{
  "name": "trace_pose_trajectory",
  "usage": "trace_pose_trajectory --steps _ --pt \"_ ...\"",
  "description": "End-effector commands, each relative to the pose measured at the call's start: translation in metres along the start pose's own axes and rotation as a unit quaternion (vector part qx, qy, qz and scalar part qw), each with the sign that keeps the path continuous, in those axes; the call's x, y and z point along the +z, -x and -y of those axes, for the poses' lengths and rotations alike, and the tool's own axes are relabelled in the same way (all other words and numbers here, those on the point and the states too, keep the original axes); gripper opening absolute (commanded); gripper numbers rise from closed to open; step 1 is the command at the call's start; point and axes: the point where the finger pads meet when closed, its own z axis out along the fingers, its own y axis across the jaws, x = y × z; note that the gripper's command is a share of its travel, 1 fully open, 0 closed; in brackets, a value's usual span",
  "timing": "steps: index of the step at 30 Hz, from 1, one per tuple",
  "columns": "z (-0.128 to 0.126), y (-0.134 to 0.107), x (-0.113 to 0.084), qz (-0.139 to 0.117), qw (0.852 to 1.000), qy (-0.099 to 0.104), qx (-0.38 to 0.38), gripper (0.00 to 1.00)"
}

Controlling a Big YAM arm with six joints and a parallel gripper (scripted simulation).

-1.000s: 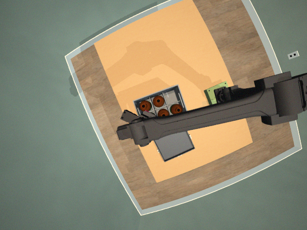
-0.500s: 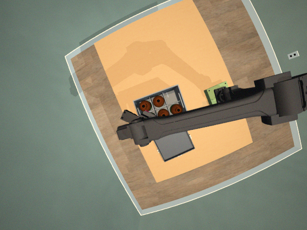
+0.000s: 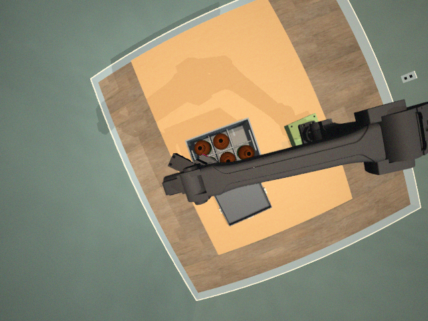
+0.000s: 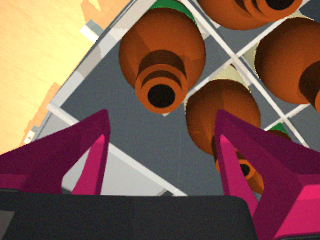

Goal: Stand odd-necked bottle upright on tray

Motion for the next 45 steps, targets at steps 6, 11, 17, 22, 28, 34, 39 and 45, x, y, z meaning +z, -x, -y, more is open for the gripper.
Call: trace_pose_trajectory --steps 6,11,17,22,28,34,39,45 --pt "-0.0034 -0.0061 0.0120 -0.008 1.000 -0.007 0.000 0.61" --pt "-0.0035 -0.0061 0.0096 -0.006 1.000 -0.006 0.000 0.61" --pt "-0.0035 -0.0061 0.0095 -0.006 1.000 -0.006 0.000 0.61" --pt "-0.0035 -0.0061 0.0095 -0.006 1.000 -0.006 0.000 0.61" --pt "-0.0035 -0.0061 0.0095 -0.006 1.000 -0.006 0.000 0.61" --pt "-0.0035 -0.0061 0.0095 -0.006 1.000 -0.006 0.000 0.61" --pt "-0.0035 -0.0061 0.0095 -0.006 1.000 -0.006 0.000 0.61" --pt "-0.0035 -0.0061 0.0095 -0.006 1.000 -0.006 0.000 0.61"
